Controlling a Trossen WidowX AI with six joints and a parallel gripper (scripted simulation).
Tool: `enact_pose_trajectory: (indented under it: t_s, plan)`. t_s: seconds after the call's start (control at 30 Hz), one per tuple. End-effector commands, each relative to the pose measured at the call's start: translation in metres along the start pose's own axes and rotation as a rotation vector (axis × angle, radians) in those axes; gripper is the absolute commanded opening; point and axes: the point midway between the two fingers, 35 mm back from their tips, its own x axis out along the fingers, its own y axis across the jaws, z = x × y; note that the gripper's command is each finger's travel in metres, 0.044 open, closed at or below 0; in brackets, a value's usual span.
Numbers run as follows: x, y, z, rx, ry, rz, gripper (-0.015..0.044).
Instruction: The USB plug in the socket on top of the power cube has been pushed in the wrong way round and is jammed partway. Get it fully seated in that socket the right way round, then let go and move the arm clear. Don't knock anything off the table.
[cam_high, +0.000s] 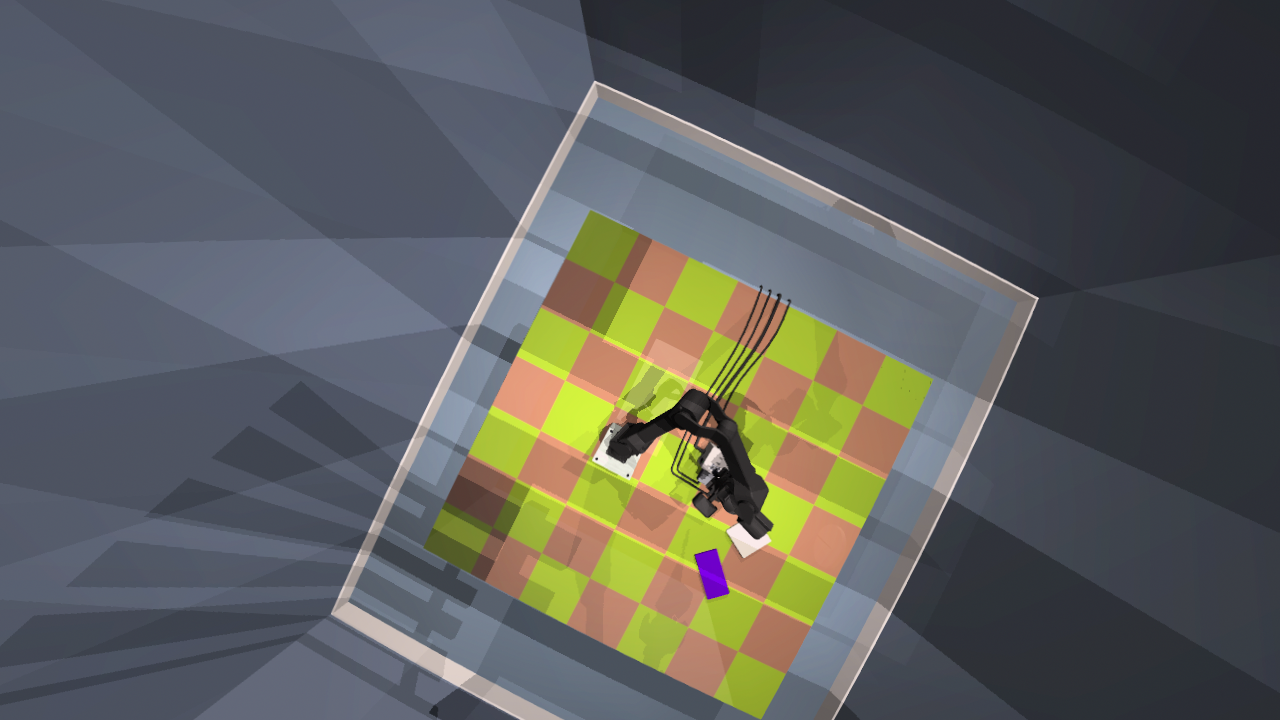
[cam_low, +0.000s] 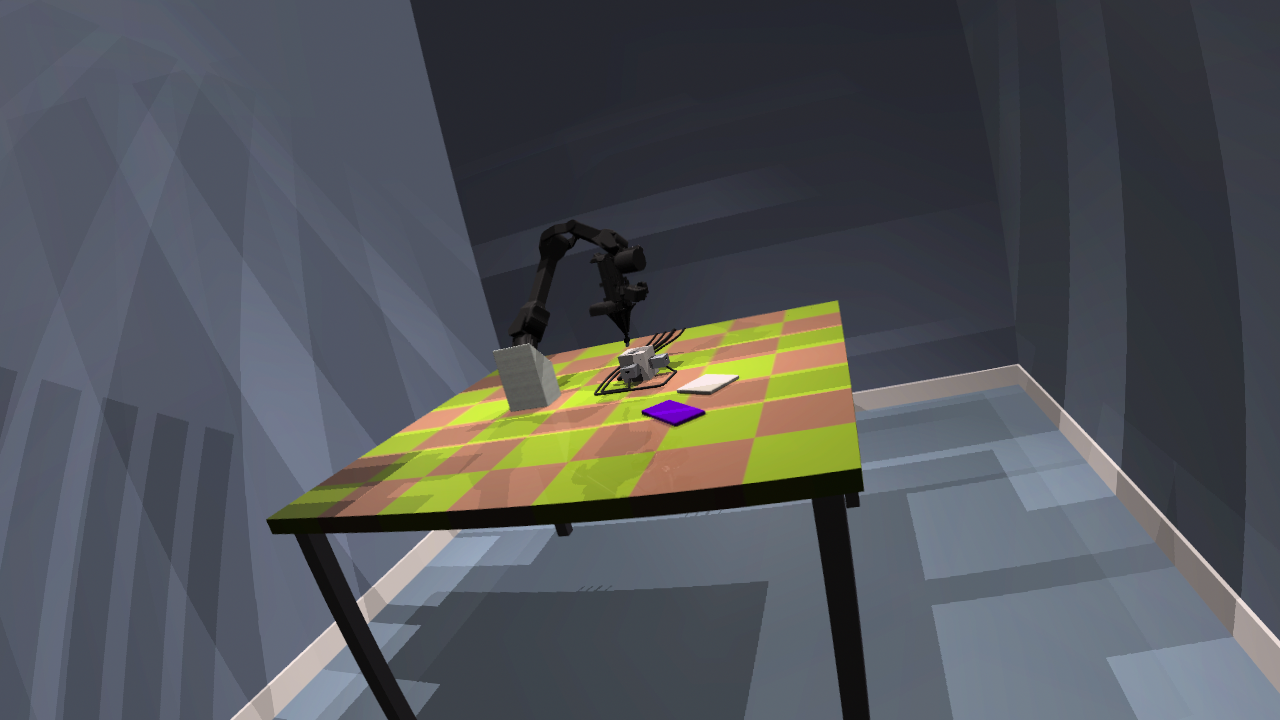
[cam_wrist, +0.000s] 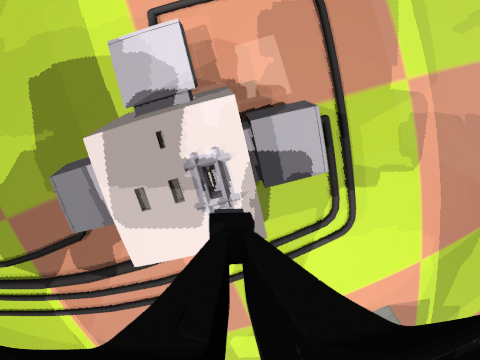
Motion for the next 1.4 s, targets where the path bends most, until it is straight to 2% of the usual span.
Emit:
enact_pose_trajectory:
  t_s: [0.0,1.37]
  plan:
    - [0.0002,-0.0002,-0.0001,-0.093,0.000,0.000,0.0000]
    - [0.0002,-0.0002,-0.0001,-1.167,0.001,0.000,0.0000]
